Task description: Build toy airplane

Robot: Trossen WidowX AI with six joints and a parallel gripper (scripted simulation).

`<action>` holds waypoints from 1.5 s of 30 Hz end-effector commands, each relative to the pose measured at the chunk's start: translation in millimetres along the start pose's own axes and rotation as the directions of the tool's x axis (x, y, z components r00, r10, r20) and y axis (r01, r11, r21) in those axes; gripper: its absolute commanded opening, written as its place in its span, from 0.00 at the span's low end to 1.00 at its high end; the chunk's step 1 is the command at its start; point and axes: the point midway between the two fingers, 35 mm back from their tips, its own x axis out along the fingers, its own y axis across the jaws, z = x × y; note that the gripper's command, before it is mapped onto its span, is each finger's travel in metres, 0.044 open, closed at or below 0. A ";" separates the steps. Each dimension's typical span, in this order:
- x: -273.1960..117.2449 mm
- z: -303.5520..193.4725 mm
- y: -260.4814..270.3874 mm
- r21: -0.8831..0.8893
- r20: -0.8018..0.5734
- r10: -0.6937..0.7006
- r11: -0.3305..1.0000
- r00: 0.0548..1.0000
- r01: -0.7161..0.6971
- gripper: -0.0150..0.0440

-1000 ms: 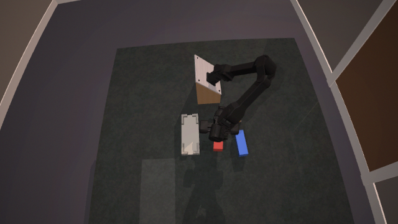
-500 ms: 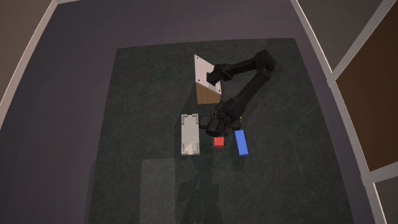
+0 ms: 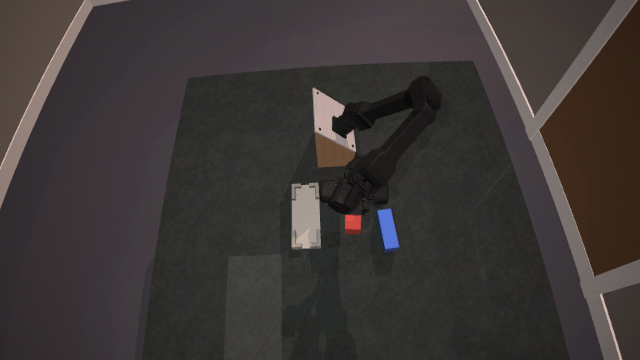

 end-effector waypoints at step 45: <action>52.3 -12.8 -140.9 -0.029 0.008 -0.015 0.999 1.000 0.015 0.25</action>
